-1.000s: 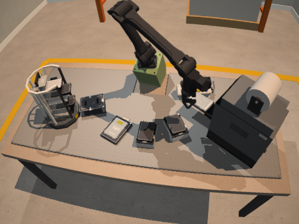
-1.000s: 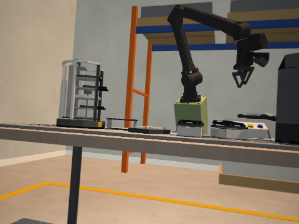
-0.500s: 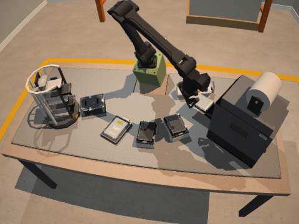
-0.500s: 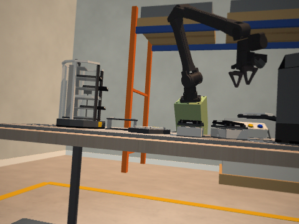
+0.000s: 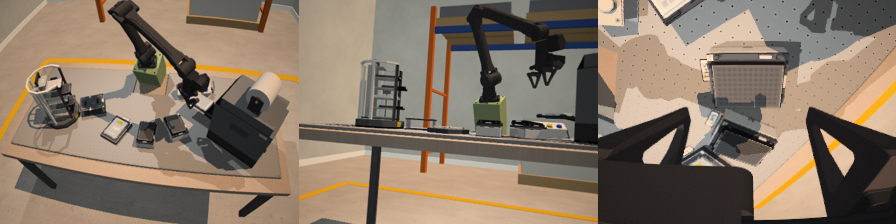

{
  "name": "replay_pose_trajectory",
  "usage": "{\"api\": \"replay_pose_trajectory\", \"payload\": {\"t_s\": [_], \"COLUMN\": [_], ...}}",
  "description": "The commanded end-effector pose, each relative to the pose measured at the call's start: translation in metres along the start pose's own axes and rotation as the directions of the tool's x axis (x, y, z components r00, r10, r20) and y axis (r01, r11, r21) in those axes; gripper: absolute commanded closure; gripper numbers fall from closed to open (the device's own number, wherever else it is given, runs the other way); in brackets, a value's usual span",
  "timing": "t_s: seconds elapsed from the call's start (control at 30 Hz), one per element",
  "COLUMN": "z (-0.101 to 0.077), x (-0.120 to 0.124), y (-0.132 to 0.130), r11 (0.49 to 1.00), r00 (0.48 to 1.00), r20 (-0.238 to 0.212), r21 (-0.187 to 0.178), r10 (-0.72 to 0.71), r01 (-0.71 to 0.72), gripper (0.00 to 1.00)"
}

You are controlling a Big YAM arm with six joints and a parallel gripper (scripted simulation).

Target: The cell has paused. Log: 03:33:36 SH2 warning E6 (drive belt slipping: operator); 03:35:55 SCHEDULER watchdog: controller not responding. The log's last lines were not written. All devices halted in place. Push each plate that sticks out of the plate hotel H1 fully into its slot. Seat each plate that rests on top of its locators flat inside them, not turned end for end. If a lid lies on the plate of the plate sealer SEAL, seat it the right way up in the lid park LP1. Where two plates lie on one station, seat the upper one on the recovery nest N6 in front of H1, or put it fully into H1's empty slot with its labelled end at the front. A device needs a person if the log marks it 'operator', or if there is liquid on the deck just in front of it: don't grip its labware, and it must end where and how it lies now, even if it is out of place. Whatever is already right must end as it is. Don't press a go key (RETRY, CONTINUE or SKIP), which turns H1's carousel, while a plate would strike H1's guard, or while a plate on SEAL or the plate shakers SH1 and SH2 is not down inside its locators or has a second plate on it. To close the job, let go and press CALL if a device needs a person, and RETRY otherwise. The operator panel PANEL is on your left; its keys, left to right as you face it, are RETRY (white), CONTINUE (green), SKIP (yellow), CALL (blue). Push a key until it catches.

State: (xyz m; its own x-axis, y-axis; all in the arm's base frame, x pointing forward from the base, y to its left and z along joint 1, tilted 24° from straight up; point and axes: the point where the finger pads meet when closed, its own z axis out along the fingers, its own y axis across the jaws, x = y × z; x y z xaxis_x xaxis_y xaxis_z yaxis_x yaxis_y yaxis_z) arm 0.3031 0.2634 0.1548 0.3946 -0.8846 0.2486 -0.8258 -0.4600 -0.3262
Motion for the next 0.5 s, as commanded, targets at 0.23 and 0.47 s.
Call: {"api": "replay_pose_trajectory", "payload": {"t_s": [0.23, 0.47], "z": [0.034, 0.050], "x": [0.001, 0.001], "y": [-0.001, -0.001], "r11": [1.000, 1.000], "r00": [1.000, 1.000], "r20": [-0.002, -0.002], "r21": [-0.010, -0.010], "r10": [-0.007, -0.007], "r01": [0.007, 0.007], "gripper": [0.00, 0.00]}}
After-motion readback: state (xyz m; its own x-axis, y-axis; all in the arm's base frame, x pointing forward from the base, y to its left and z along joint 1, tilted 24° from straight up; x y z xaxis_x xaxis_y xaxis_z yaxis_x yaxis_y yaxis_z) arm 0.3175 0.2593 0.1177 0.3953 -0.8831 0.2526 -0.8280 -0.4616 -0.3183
